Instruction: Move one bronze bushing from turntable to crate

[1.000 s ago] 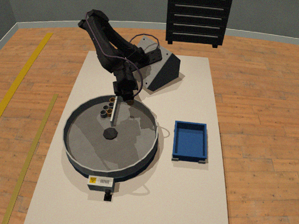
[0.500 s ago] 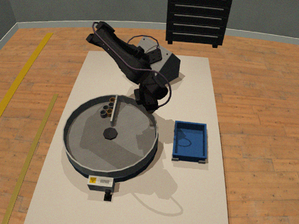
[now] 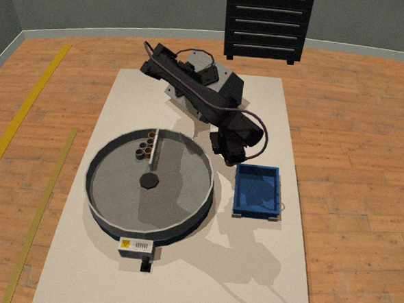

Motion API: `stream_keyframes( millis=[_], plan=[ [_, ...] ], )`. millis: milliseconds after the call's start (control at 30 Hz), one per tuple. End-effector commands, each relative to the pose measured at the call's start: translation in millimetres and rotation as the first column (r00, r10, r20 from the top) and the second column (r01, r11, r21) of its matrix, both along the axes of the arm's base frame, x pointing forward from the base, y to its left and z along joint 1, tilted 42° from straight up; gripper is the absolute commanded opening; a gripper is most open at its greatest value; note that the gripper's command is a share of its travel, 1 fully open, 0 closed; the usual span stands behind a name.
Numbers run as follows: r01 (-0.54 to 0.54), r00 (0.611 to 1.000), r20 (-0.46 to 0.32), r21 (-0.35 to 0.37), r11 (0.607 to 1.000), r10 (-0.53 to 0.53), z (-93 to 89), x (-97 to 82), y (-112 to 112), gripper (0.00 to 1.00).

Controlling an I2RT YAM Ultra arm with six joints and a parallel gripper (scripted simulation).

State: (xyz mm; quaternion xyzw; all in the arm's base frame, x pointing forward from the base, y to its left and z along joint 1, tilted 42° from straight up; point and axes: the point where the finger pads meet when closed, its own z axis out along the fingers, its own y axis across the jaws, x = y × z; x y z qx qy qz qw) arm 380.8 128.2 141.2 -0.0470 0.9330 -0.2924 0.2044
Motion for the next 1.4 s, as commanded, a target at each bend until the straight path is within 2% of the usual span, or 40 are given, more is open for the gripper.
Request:
stream_keyframes(
  millis=[0, 600, 1367],
  plan=[
    [0.006, 1.0, 0.027, 0.001, 1.0, -0.007, 7.2, 9.3, 22, 0.0],
    [0.006, 1.0, 0.028, 0.002, 1.0, -0.006, -8.5, 41.0, 70, 0.0],
    [0.005, 1.0, 0.028, 0.002, 1.0, -0.005, -14.9, 53.9, 89, 0.0]
  ],
)
